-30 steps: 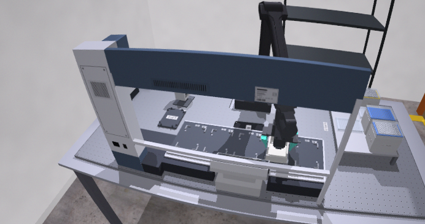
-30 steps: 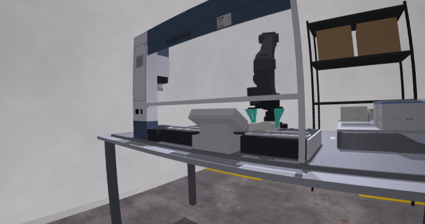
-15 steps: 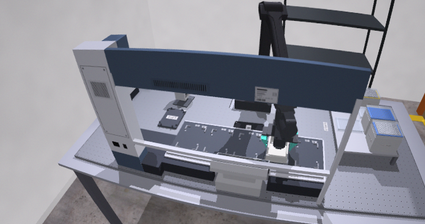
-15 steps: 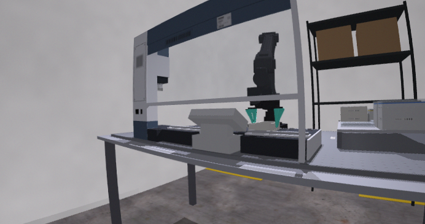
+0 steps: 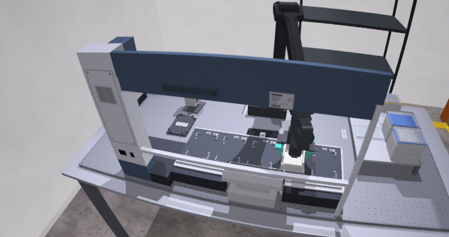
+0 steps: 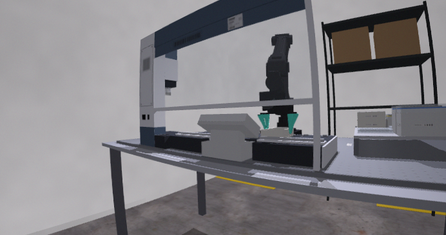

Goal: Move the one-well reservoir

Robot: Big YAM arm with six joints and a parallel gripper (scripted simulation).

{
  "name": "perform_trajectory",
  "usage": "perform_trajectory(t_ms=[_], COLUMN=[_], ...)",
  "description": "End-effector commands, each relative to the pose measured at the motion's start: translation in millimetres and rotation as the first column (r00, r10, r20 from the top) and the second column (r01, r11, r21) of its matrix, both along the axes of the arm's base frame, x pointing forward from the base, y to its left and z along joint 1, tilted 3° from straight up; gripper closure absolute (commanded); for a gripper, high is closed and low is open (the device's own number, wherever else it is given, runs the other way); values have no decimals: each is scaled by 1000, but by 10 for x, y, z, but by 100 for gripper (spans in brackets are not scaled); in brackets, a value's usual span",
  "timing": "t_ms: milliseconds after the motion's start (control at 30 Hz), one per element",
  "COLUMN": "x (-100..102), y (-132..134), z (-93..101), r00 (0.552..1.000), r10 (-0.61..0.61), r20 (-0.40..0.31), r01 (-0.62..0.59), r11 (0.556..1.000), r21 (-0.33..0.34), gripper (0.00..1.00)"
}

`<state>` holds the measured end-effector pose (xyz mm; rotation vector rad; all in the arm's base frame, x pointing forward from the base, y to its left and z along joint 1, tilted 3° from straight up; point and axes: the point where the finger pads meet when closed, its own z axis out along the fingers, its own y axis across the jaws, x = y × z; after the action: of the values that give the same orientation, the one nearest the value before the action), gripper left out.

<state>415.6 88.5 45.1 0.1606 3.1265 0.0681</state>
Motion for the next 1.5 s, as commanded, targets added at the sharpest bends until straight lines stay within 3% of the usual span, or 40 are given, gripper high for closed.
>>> perform_trajectory(t_ms=[0, 100, 733, 833, 1300, 1400, 1467], x=[63, 224, 213, 210, 205, 204, 203], y=[84, 117, 76, 71, 21, 17, 10], z=[34, 357, 656, 629, 918, 855, 970], r00=[1000, 997, 997, 998, 997, 998, 997], r10=[-1, -2, -7, -6, -7, -7, -7], r20=[25, 75, 77, 67, 79, 61, 79], r01=[1, 0, 5, 5, 6, 6, 6], r11=[1000, 1000, 1000, 1000, 1000, 1000, 1000], r21=[7, 18, 18, 16, 17, 14, 17], gripper=[0, 0, 0, 0, 0, 0, 0])
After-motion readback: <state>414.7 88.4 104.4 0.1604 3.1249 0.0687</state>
